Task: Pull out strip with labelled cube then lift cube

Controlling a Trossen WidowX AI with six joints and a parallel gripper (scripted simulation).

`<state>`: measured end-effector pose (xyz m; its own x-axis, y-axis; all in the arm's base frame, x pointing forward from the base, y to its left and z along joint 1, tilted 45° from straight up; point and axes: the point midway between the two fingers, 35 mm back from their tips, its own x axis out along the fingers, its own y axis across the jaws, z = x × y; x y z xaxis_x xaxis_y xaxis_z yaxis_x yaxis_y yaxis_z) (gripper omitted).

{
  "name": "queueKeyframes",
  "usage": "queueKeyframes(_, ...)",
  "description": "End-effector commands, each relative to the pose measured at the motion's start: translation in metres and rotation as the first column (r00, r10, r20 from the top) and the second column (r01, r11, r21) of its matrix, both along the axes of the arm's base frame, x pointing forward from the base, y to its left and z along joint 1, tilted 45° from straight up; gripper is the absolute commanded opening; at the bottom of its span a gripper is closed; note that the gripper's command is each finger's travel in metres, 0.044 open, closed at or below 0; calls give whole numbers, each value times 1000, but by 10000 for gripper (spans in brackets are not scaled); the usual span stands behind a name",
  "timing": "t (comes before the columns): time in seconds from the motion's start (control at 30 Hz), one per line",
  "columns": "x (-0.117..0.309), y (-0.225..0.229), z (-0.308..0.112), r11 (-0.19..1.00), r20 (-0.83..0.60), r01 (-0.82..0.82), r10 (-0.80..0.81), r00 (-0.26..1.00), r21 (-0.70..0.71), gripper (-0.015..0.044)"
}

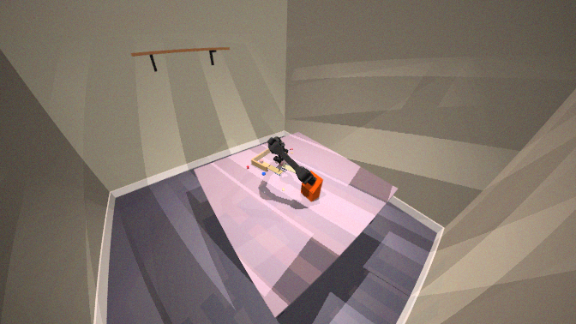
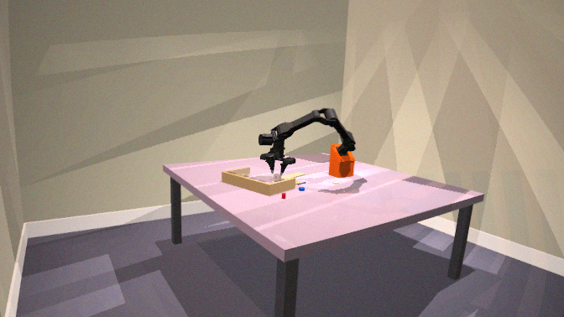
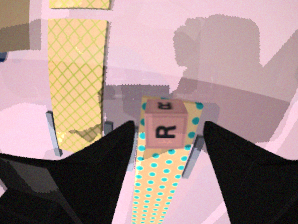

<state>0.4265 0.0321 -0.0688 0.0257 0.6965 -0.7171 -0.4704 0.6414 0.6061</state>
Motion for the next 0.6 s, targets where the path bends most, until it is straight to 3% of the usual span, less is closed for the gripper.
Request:
queueKeyframes(0.0, -3, 8, -8, 1000, -12, -2, 2, 1000, 5, 250)
queueKeyframes(0.53, -4, 17, -16, 1000, -12, -2, 2, 1000, 7, 250)
queueKeyframes(0.57, -2, 15, -15, 1000, -6, -3, 3, 1000, 3, 224)
